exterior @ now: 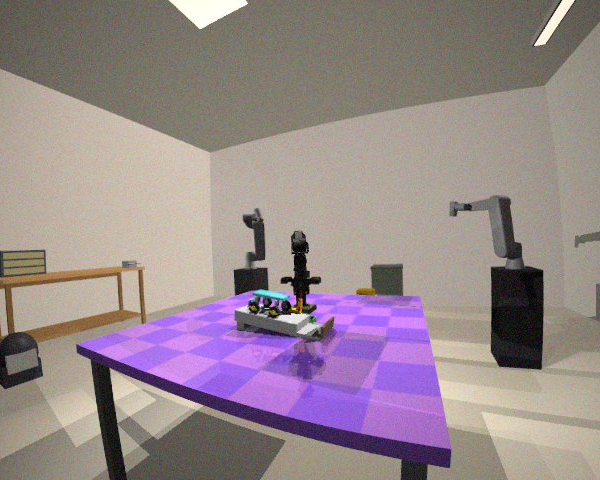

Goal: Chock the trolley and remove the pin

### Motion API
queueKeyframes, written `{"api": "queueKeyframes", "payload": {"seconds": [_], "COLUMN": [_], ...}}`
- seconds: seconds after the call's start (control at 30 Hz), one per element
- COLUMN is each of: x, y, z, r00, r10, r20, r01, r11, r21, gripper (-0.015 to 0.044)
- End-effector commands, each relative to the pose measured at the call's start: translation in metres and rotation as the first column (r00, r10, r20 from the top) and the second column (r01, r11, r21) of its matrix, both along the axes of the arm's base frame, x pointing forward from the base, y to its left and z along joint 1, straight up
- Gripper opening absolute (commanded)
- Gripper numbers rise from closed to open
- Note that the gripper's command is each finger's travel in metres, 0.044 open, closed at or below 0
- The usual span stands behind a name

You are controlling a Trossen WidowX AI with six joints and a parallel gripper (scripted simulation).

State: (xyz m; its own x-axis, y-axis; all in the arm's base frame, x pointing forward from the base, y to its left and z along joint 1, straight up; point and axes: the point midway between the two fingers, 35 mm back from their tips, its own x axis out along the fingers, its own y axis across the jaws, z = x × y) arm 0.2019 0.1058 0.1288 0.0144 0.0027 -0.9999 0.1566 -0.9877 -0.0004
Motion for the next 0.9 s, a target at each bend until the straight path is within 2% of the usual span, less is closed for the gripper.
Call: {"api": "queueKeyframes", "payload": {"seconds": [0.0,0.3,0.87], "x": [-0.001,-0.002,-0.005], "y": [0.001,0.009,0.029], "z": [-0.002,-0.027,-0.064], "r00": [1.000,1.000,1.000], "r10": [-0.003,0.001,0.001], "r20": [0.004,-0.017,-0.019], "r01": [0.003,0.002,0.002], "r11": [1.000,0.986,0.984], "r21": [0.022,0.166,0.178], "gripper": [0.0000,0.0000,0.0000]}}
